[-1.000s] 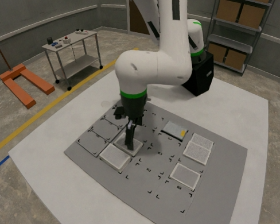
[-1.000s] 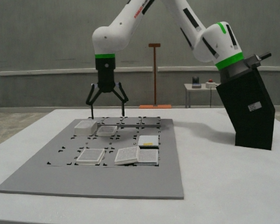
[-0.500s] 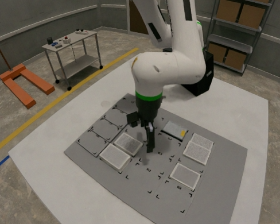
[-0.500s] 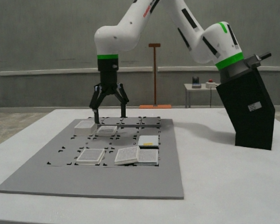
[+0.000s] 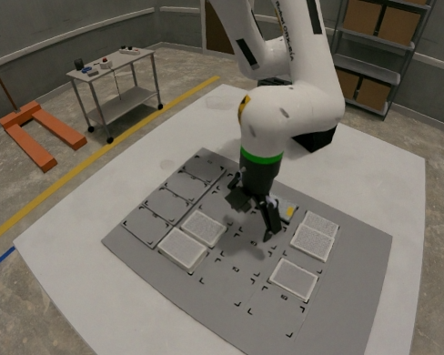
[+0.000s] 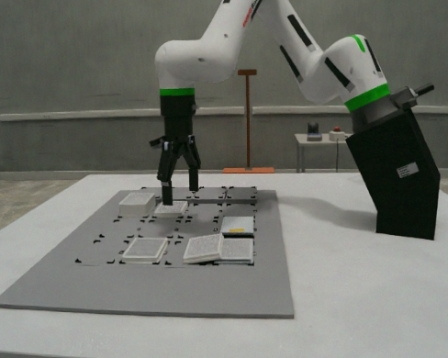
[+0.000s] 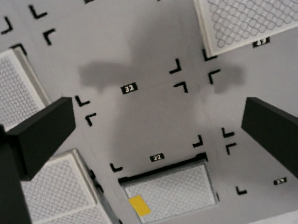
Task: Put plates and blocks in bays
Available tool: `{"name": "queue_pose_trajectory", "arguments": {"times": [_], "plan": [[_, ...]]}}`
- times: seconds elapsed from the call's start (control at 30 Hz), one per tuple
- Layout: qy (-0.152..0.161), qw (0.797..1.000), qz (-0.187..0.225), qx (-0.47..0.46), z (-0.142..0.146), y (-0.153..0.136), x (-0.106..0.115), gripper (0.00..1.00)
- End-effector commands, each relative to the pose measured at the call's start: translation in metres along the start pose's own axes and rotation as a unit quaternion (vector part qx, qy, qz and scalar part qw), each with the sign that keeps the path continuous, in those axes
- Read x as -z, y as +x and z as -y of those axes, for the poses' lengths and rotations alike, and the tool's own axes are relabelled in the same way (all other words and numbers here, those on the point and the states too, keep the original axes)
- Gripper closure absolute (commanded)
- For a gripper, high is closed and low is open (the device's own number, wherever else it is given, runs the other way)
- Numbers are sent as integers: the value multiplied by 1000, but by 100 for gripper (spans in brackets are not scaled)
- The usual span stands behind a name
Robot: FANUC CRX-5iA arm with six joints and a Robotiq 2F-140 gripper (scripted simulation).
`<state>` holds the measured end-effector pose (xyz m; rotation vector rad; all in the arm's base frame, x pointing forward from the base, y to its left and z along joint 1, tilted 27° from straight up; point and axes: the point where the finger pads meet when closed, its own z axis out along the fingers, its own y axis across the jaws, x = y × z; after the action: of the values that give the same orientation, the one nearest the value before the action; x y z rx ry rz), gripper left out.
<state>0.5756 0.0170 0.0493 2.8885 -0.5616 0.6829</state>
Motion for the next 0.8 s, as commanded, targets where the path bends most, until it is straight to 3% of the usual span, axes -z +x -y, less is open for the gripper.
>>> {"name": "queue_pose_trajectory", "arguments": {"times": [0.0,0.27,0.77], "plan": [[2,999,2,53,10,-8,0,0],[2,983,1,183,33,-30,-1,0],[2,983,2,183,71,-65,-2,0]]}}
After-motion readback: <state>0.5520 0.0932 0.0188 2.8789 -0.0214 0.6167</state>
